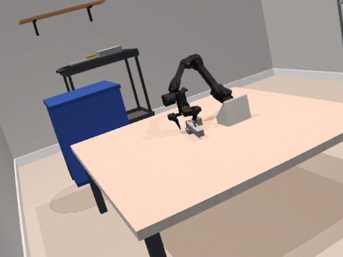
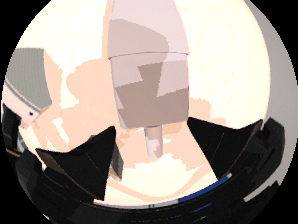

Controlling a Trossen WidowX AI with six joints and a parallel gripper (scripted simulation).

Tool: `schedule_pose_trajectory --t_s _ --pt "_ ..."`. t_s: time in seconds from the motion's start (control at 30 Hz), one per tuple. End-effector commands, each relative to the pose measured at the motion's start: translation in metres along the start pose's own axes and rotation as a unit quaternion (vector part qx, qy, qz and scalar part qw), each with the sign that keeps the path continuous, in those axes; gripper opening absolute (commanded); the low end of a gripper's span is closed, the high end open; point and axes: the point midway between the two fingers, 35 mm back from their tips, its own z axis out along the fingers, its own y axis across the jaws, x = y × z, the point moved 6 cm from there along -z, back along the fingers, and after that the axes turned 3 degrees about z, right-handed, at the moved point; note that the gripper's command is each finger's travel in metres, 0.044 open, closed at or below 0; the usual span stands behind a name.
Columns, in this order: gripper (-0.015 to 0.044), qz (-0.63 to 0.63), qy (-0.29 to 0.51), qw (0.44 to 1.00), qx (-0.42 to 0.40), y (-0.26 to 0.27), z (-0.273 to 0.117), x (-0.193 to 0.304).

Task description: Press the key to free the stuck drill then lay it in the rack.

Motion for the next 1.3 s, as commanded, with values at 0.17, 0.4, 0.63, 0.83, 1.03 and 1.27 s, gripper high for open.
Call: schedule_pose_trajectory --t_s 0.17,0.4,0.63,0.83,1.03,1.27 --pt "0.023 0.0 0.0 1.0 0.0 0.0 0.0 0.0" --pt "0.0046 0.0 0.0 1.0 0.0 0.0 0.0 0.0" --pt "0.0 0.0 0.0 1.0 0.0 0.0 0.0 0.0" --pt "0.0 -0.004 0.003 1.0 -0.002 0.001 -0.001 0.006" --pt "0.0 -0.004 0.003 1.0 -0.002 0.0 -0.002 0.013" --pt "0.0 -0.004 0.004 1.0 -0.002 -0.001 -0.003 0.024"
